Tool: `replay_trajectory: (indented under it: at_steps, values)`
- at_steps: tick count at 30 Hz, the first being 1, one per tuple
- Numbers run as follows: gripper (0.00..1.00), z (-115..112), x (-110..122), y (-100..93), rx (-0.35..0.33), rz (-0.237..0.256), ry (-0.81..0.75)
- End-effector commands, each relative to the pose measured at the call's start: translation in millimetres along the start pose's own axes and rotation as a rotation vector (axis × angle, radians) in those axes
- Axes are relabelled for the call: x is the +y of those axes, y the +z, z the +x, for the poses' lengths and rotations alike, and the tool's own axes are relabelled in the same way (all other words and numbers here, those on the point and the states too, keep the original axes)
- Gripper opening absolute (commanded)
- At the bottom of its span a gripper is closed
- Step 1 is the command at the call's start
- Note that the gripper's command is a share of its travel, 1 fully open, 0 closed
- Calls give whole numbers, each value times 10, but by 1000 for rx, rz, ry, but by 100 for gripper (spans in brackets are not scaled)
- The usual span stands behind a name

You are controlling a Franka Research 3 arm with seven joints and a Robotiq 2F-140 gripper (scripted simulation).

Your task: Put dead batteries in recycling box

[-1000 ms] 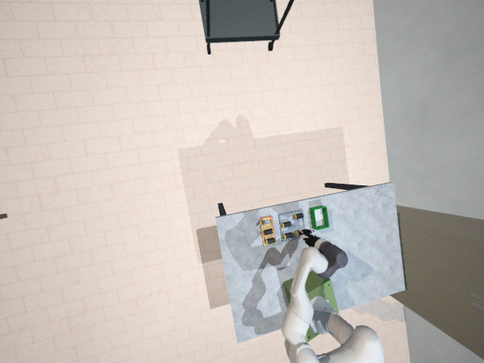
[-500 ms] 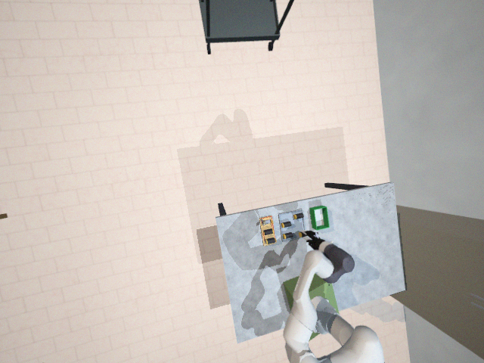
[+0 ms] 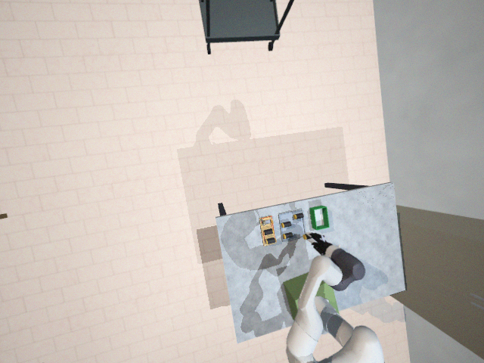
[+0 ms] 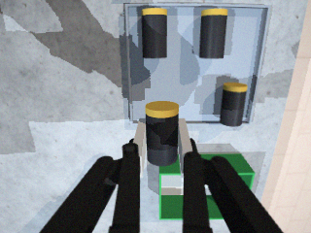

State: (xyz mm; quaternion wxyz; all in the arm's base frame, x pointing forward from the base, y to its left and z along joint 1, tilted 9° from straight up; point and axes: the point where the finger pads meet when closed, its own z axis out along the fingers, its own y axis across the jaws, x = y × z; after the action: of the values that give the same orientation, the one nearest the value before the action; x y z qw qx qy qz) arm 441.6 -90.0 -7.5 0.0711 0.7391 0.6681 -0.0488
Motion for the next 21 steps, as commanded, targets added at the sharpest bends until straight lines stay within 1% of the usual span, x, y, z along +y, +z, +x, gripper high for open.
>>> replay_trajectory:
  at_steps: [1,3,21]
  values:
    - [16,11,-79,-101,4,24,3]
    - [16,11,-78,-154,4,24,3]
    - [16,11,-78,-157,4,24,20]
